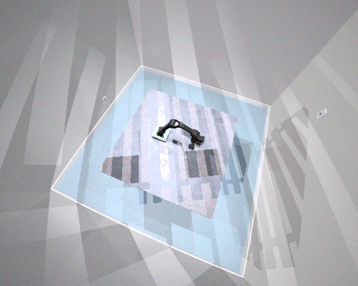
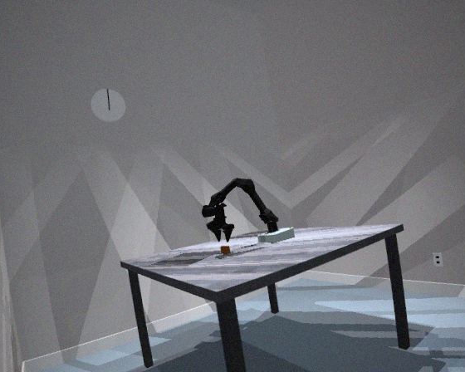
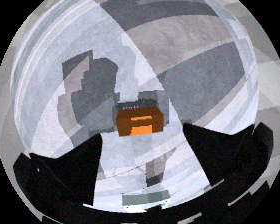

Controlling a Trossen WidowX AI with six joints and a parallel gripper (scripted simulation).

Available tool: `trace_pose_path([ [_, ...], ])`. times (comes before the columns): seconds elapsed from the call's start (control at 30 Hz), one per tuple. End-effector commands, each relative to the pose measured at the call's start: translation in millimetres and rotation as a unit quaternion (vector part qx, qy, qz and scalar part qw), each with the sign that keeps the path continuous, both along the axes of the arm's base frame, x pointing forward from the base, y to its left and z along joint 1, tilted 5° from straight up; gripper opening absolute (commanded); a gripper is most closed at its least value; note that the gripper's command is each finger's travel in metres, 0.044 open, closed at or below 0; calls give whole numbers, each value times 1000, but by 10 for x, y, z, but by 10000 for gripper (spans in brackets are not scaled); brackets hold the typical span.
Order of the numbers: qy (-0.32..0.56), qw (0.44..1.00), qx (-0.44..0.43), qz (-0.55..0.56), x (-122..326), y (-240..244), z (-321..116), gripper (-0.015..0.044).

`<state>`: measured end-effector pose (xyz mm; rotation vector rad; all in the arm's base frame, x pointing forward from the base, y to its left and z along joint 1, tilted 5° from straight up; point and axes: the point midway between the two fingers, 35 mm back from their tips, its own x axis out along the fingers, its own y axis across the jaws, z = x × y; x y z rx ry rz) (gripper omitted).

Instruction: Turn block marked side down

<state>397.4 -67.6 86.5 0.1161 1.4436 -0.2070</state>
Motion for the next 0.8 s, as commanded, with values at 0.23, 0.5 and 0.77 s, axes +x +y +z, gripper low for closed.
trace_pose_path([
  [0.23,9,1000,4,0,-17,4,-175,440],
  [0.5,9,1000,4,0,-4,-5,-306,440],
  [0.77,9,1000,4,0,3,-12,-425,440],
])
